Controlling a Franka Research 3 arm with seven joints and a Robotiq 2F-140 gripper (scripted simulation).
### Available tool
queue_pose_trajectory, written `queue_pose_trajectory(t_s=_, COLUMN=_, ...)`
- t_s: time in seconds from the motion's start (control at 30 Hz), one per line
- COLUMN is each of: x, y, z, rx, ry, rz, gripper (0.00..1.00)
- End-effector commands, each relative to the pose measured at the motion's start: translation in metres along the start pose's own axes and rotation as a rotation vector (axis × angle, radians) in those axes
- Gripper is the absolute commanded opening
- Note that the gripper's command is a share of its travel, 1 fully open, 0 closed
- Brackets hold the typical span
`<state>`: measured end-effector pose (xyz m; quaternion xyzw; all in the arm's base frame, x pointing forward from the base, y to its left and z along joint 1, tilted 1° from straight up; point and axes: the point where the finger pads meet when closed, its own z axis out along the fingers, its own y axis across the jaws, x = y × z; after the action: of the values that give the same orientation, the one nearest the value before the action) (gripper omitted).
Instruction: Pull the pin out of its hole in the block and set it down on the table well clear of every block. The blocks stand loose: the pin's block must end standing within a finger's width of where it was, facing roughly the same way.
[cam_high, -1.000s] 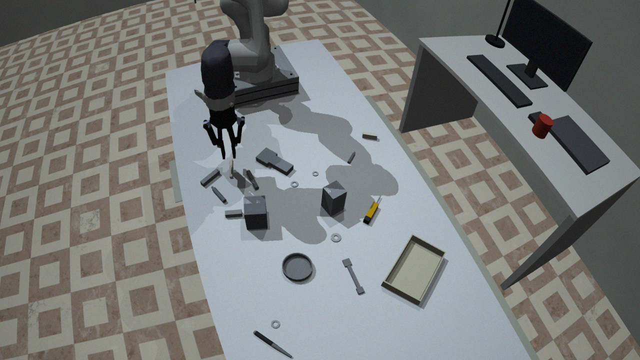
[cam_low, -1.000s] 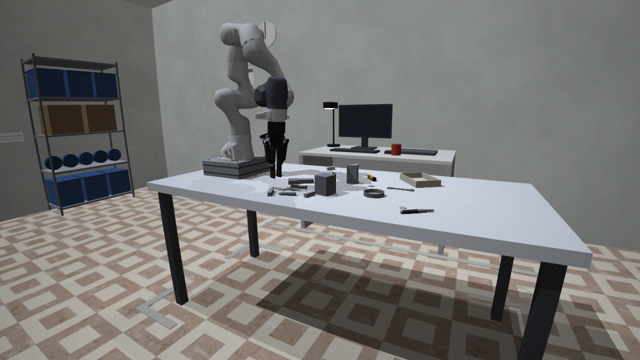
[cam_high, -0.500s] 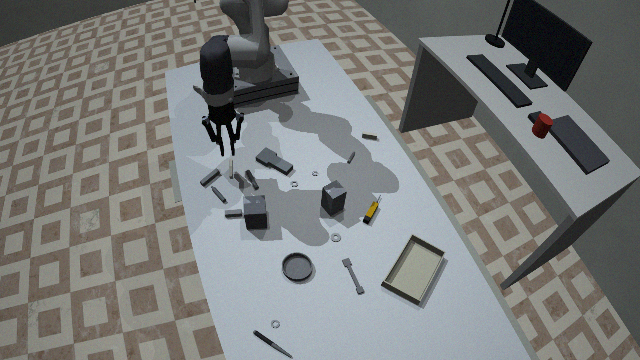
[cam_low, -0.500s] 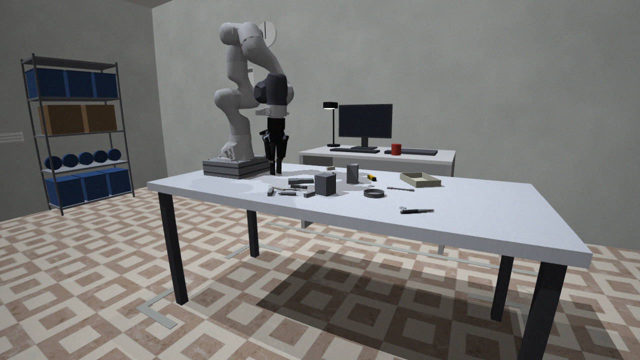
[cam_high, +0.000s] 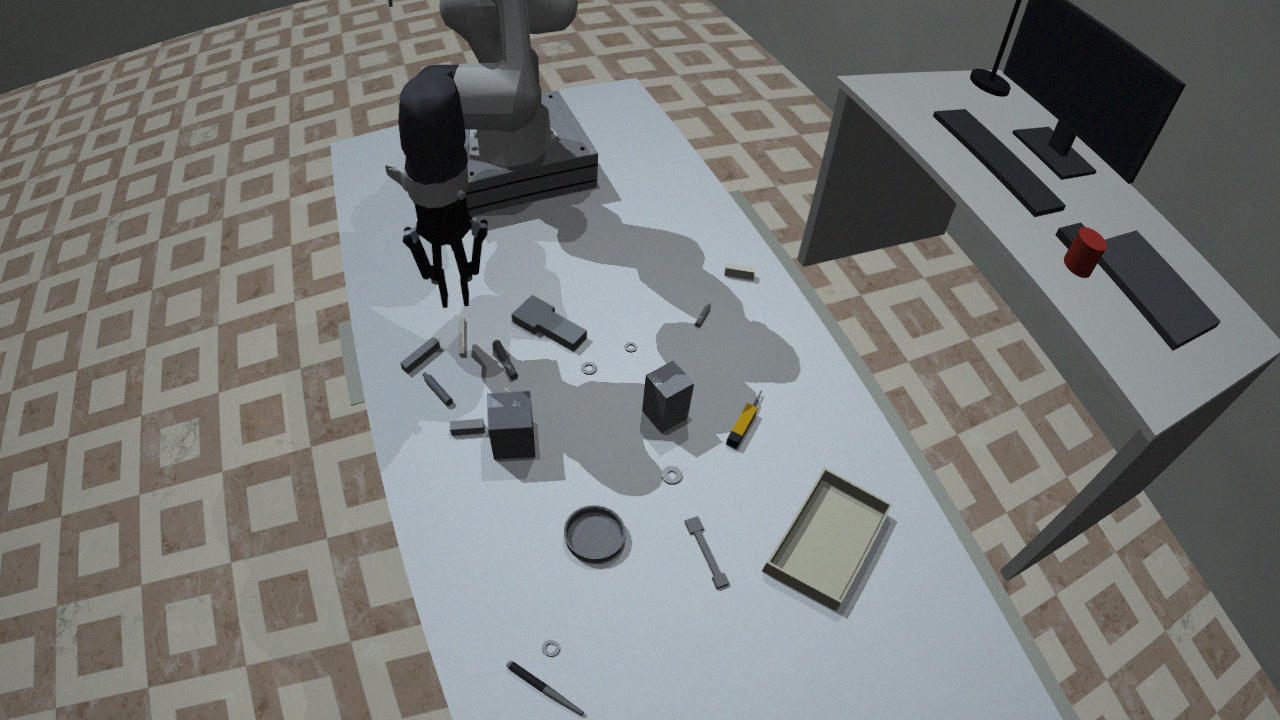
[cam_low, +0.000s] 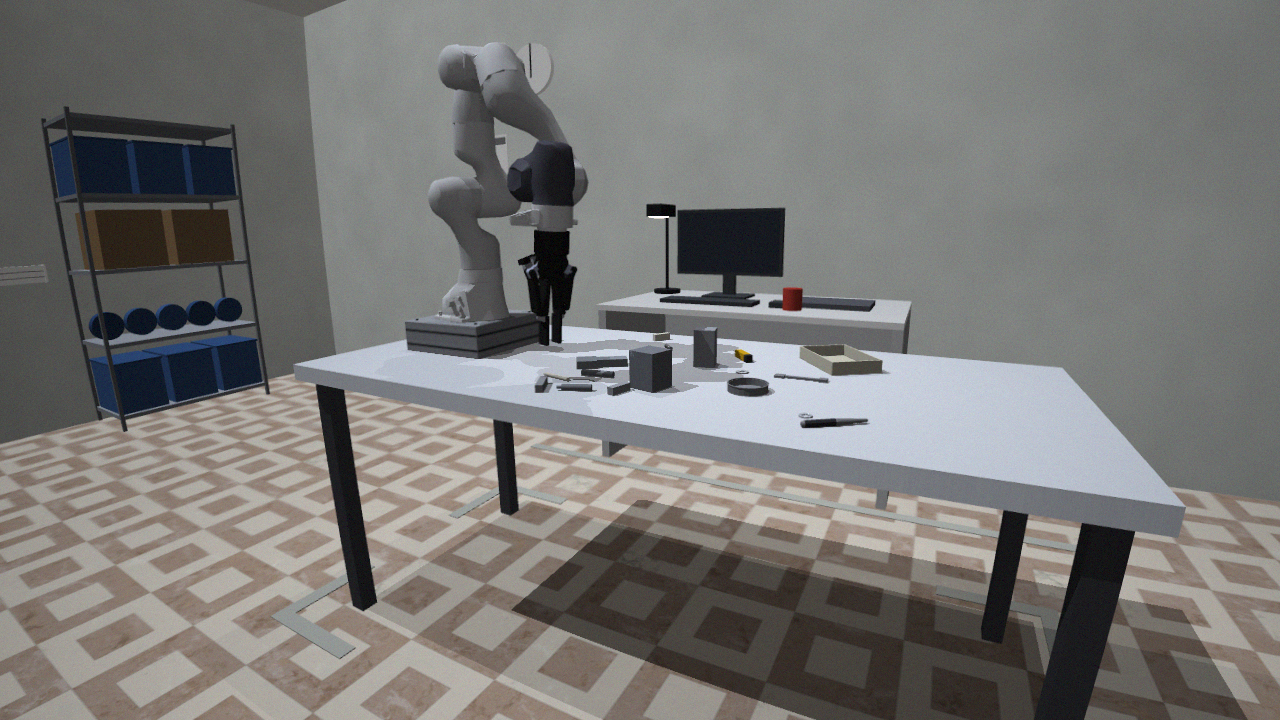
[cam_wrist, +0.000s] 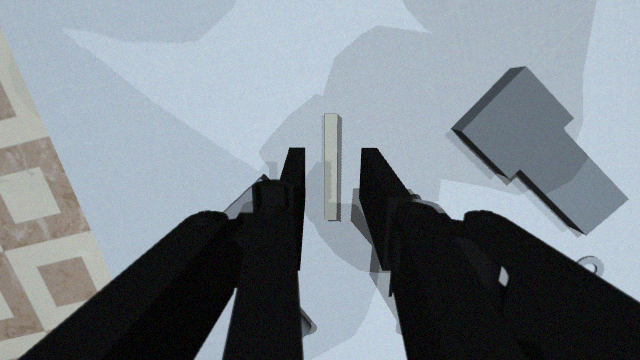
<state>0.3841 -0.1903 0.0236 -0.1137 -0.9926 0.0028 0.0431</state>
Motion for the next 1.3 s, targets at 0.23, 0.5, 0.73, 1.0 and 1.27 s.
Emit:
queue_pose_trajectory(t_s=0.23, x=0.002, y=0.001, z=-0.017, rx=-0.001, ry=0.002, rz=-0.005, gripper=0.27)
queue_pose_trajectory(t_s=0.5, x=0.003, y=0.001, z=-0.030, rx=0.000, ry=0.000, rz=-0.005, gripper=0.27)
queue_pose_trajectory(t_s=0.73, x=0.003, y=0.001, z=-0.031, rx=0.000, ry=0.000, rz=-0.005, gripper=0.27)
queue_pose_trajectory(t_s=1.0, x=0.003, y=0.001, z=-0.032, rx=0.000, ry=0.000, rz=-0.005, gripper=0.27)
queue_pose_trajectory(t_s=1.27, x=0.003, y=0.003, z=-0.044, rx=-0.004, ry=0.000, rz=-0.005, gripper=0.27)
